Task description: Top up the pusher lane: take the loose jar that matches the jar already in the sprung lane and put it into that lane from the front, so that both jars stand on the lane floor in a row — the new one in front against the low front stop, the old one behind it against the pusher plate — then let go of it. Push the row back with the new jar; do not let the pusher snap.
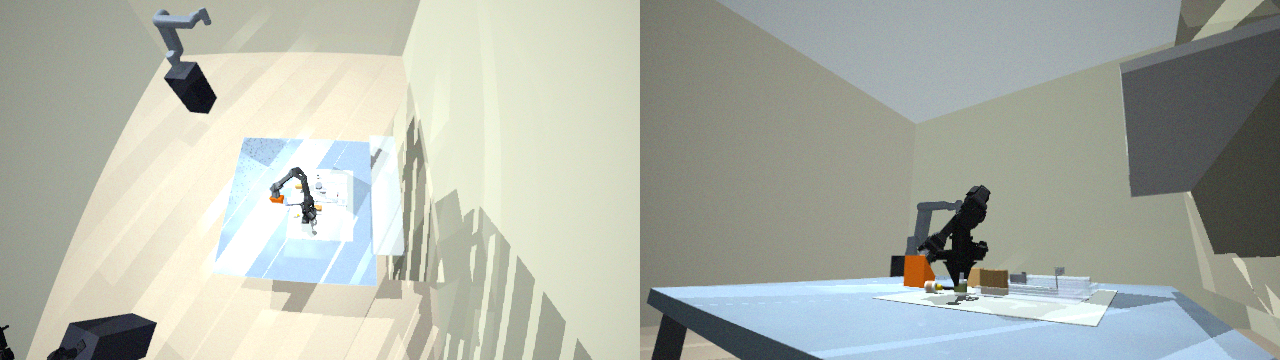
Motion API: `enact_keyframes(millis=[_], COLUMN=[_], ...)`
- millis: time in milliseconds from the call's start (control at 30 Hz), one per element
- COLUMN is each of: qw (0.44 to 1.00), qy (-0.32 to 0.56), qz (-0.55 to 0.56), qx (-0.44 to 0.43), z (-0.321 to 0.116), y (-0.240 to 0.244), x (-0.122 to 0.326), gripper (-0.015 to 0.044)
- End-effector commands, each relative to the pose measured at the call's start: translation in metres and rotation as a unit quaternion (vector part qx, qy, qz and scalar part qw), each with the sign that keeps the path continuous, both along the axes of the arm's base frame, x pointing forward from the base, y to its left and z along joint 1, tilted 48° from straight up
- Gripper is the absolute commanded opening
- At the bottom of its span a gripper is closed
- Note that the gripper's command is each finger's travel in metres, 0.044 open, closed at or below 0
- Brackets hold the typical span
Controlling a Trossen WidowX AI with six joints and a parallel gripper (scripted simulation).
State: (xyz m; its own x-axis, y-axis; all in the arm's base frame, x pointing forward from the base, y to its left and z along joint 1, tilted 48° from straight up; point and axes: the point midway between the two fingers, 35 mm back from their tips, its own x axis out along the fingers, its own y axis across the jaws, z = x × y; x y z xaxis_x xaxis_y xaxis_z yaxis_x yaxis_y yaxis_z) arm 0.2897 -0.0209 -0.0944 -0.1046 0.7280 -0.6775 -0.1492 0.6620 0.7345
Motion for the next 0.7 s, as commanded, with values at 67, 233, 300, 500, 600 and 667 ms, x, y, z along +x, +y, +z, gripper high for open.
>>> enact_keyframes(millis=[67, 233, 300, 500, 600, 667], qw=[1.0, 1.0, 1.0, 1.0, 1.0, 1.0], qy=[-0.003, -0.004, -0.004, -0.002, 0.0, 0.0], qz=[-0.002, -0.001, -0.001, -0.002, -0.002, -0.002], qx=[-0.005, -0.008, -0.008, -0.005, -0.002, -0.002], z=[0.01, 0.026, 0.033, 0.055, 0.064, 0.065], y=[-0.017, -0.04, -0.049, -0.073, -0.082, -0.082], x=[0.004, 0.007, 0.008, 0.01, 0.01, 0.01], gripper=[0.0, 0.0, 0.0, 0.0, 0.0, 0.0])
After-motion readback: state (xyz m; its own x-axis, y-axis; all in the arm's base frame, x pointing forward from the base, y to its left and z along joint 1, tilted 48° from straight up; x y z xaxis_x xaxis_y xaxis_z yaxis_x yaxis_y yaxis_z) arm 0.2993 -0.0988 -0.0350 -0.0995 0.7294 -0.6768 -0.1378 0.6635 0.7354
